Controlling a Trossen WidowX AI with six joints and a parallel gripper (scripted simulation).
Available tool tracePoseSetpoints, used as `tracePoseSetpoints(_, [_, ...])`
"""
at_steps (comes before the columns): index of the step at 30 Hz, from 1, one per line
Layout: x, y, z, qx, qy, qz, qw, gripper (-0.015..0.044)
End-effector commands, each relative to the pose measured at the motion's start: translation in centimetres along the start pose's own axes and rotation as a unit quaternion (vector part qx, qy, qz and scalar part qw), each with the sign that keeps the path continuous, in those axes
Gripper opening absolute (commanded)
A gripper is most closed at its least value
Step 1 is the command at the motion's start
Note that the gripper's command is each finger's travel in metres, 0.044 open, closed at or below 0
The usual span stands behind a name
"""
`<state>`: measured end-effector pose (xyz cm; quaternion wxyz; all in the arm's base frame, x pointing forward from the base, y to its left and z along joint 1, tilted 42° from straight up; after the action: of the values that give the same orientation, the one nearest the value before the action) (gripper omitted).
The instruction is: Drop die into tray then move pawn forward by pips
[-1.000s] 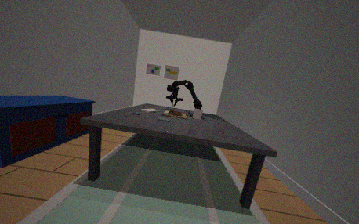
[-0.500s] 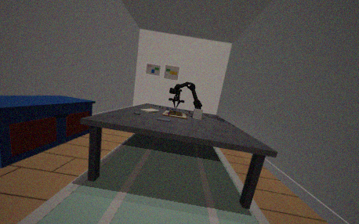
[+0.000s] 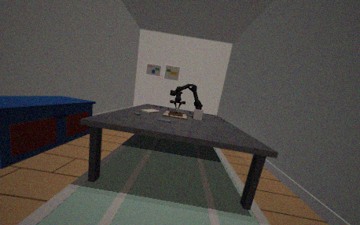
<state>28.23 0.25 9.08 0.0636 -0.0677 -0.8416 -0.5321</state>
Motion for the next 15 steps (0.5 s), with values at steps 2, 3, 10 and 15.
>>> tracePoseSetpoints(2, [0.4,-0.5,-1.2,-0.074,0.004,-0.005,0.997,0.0])
tracePoseSetpoints(3, [0.5,-0.6,-1.4,-0.09,0.005,-0.008,0.996,0.0])
tracePoseSetpoints(10, [1.1,-1.3,-3.2,-0.195,0.011,-0.046,0.98,0.0])
tracePoseSetpoints(15, [1.8,-1.9,-4.4,-0.262,0.016,-0.089,0.961,0.0])
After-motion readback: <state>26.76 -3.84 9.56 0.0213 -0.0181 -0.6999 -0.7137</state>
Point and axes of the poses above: the point midway between the two fingers, 35 mm back from their tips, its own y axis back along the fingers, its own x axis across the jaws, z = x × y, the point moved 9 cm from there along y, back along the fingers, and after that the axes turned 13 degrees about y, right-handed, at the moved point
